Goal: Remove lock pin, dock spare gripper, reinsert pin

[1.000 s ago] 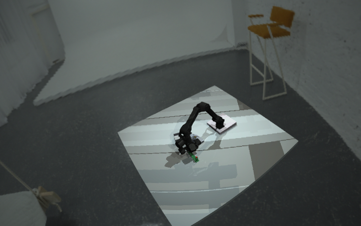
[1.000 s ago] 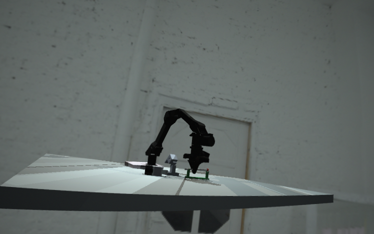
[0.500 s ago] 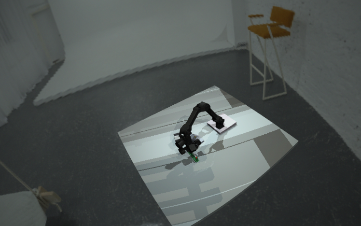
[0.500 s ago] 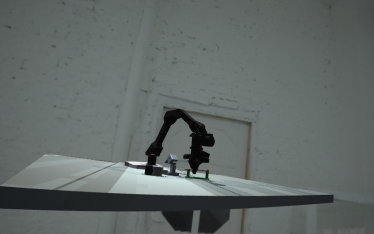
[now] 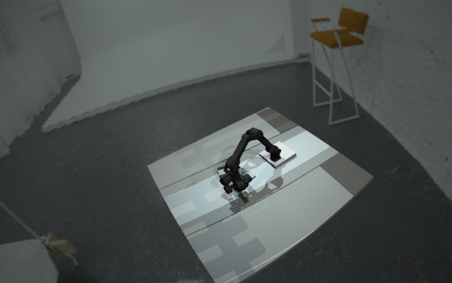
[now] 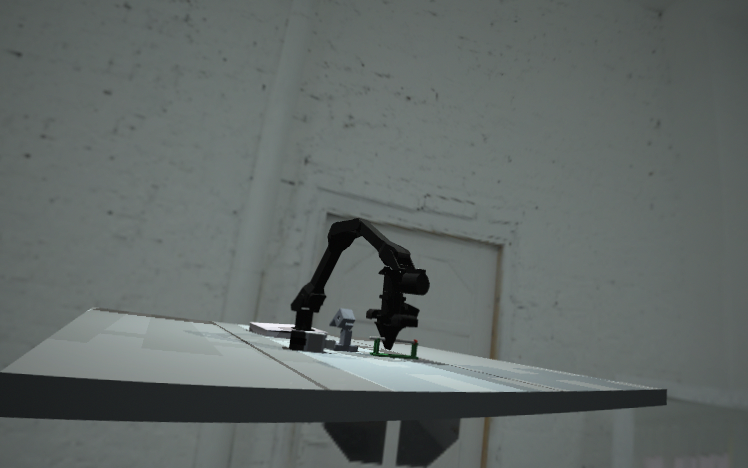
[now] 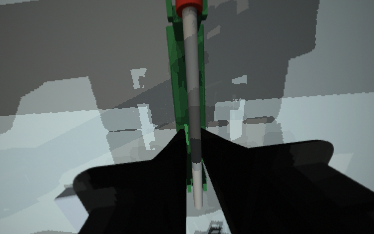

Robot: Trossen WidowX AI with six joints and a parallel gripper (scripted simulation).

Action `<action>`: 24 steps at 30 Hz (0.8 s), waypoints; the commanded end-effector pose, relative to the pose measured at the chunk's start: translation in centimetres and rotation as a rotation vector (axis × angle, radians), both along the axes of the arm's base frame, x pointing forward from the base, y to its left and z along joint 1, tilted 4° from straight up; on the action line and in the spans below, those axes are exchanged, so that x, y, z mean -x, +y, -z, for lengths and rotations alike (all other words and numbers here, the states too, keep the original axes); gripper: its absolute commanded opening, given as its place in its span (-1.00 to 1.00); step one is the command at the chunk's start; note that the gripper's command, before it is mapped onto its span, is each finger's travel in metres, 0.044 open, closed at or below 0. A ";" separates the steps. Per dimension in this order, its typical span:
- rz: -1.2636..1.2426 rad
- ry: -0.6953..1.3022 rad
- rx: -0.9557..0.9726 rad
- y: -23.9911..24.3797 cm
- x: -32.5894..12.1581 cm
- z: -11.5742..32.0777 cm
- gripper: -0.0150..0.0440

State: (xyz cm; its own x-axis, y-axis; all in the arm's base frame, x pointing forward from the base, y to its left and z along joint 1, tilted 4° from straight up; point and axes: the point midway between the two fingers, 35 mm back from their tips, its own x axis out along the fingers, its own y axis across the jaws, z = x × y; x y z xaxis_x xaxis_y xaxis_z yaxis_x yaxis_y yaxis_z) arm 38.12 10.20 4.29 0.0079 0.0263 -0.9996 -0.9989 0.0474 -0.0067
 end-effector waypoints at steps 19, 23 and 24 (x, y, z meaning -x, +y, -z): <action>-0.002 0.025 0.006 0.0 0.5 -2.3 1.00; -0.004 0.035 0.009 0.0 0.7 -3.0 1.00; -0.004 0.037 0.009 0.0 0.8 -3.1 1.00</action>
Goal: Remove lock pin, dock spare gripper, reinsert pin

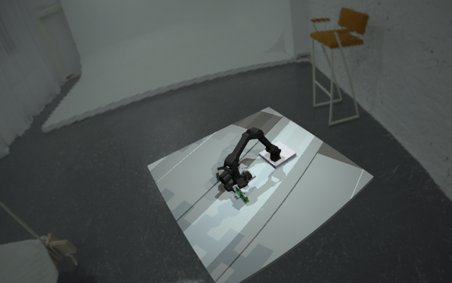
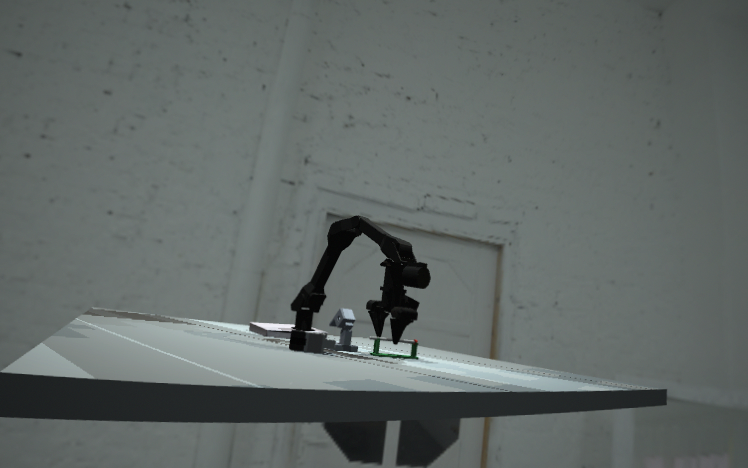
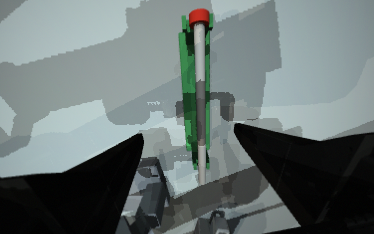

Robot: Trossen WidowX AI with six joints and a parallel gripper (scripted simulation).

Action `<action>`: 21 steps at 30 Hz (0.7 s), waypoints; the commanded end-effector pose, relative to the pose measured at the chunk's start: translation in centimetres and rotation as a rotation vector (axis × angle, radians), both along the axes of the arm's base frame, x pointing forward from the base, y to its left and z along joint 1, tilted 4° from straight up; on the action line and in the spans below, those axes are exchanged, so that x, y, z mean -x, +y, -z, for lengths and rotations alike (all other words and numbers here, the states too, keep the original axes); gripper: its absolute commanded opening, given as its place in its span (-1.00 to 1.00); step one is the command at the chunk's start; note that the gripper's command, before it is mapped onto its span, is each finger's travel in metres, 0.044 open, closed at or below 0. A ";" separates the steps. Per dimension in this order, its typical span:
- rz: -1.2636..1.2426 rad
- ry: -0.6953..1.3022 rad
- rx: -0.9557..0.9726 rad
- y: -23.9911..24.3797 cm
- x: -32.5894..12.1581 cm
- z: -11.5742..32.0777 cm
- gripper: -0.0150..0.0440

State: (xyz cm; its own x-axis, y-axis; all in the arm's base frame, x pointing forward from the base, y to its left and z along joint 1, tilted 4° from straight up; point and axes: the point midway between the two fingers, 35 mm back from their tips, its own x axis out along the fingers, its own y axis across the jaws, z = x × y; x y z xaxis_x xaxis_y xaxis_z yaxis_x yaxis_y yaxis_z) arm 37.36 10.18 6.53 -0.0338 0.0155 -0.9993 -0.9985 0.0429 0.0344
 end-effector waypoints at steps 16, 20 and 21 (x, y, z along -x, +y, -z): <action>-0.004 0.031 0.008 0.1 0.6 -3.8 1.00; -0.006 0.039 0.010 0.1 0.8 -4.7 1.00; -0.006 0.041 0.011 0.1 0.8 -4.9 1.00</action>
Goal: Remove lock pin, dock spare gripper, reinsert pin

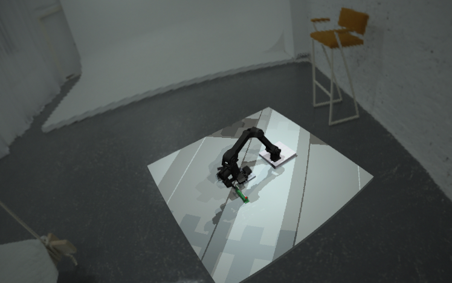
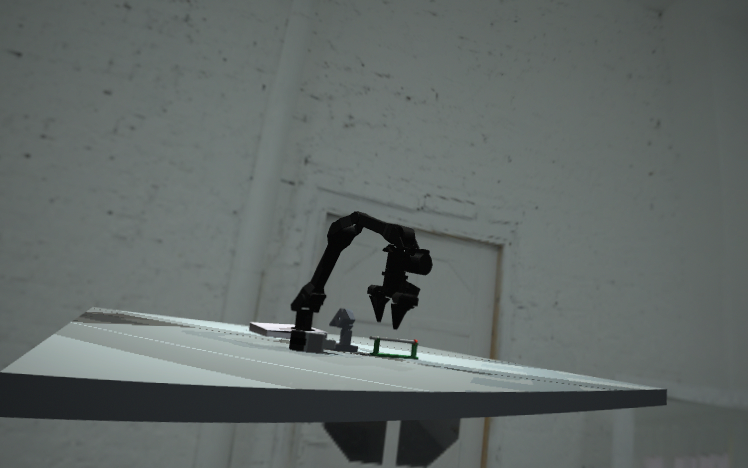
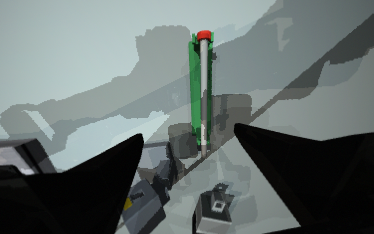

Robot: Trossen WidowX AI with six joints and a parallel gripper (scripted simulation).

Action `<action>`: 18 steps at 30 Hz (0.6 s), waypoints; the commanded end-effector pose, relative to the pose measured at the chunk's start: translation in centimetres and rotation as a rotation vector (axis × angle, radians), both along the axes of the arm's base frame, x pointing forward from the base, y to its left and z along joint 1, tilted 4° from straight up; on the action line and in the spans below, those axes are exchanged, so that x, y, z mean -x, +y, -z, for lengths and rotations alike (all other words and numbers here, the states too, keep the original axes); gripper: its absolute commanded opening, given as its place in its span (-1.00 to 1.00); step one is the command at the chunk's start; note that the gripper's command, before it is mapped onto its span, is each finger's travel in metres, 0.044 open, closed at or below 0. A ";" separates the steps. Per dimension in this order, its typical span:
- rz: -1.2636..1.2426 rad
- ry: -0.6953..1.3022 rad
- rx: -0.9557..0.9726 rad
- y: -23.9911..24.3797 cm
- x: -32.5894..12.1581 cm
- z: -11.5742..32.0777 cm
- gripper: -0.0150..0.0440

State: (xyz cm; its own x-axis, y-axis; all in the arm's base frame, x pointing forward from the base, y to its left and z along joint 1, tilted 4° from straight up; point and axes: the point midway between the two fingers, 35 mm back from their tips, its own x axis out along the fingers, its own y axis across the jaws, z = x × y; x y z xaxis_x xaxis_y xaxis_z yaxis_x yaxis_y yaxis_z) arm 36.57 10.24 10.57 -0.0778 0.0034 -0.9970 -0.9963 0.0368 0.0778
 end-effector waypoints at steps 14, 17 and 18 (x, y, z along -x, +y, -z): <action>-0.002 -0.010 -0.003 0.1 0.4 -3.7 1.00; 0.001 -0.047 -0.014 0.2 0.6 -6.3 1.00; 0.001 -0.058 -0.017 0.2 0.8 -7.1 1.00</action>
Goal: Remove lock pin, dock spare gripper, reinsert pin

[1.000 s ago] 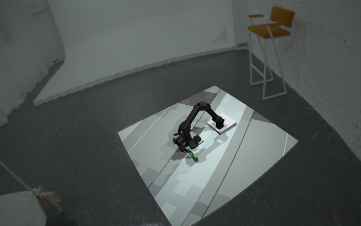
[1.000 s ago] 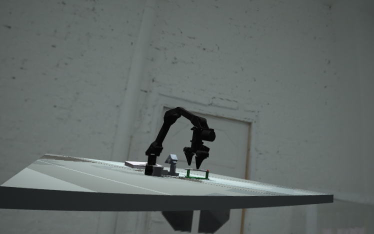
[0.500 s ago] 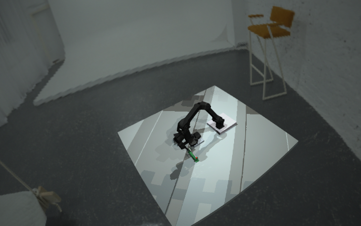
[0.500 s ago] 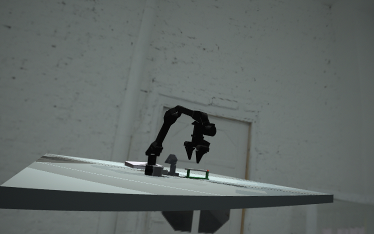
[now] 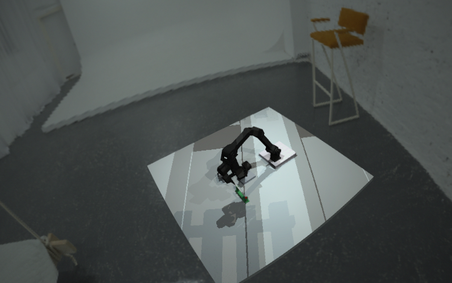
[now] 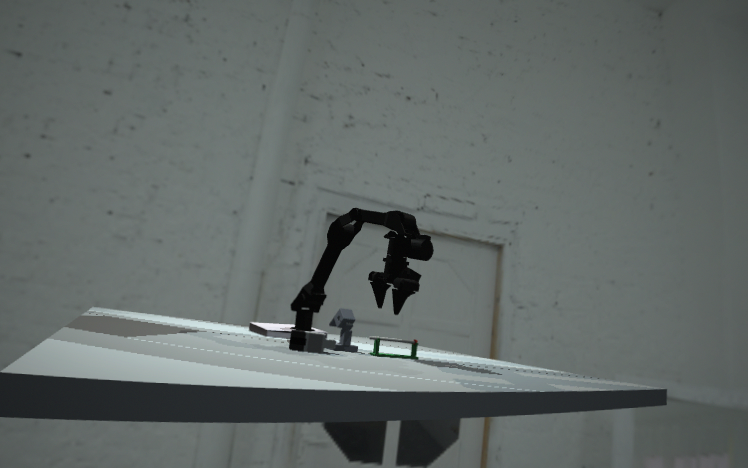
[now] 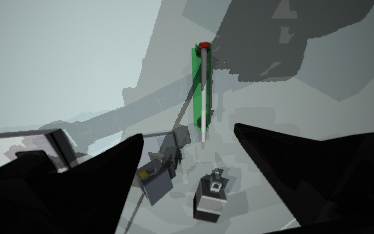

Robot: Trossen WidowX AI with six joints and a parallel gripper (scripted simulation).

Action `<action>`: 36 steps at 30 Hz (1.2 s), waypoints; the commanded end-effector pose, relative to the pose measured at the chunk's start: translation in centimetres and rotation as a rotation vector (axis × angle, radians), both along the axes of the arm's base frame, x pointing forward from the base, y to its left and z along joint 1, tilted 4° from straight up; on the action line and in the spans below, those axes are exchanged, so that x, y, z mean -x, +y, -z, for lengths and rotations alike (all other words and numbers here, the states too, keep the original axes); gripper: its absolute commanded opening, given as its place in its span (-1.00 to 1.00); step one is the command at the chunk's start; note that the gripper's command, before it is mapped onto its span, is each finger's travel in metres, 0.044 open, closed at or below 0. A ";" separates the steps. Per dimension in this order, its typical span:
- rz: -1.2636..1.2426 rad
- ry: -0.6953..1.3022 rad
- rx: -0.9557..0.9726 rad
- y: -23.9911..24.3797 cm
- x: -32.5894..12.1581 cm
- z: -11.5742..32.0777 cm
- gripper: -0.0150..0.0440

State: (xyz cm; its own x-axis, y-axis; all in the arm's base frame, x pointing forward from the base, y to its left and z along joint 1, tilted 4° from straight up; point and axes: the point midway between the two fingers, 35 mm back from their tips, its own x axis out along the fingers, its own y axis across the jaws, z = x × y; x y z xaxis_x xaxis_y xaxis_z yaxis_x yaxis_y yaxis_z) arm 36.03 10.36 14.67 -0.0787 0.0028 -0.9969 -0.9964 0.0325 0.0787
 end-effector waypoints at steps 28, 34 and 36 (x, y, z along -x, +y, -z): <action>0.215 -0.356 -0.659 -26.4 -0.6 -2.3 1.00; 0.216 -0.354 -0.660 -26.5 -0.7 -2.1 1.00; 0.222 -0.345 -0.665 -26.6 -0.8 -1.3 1.00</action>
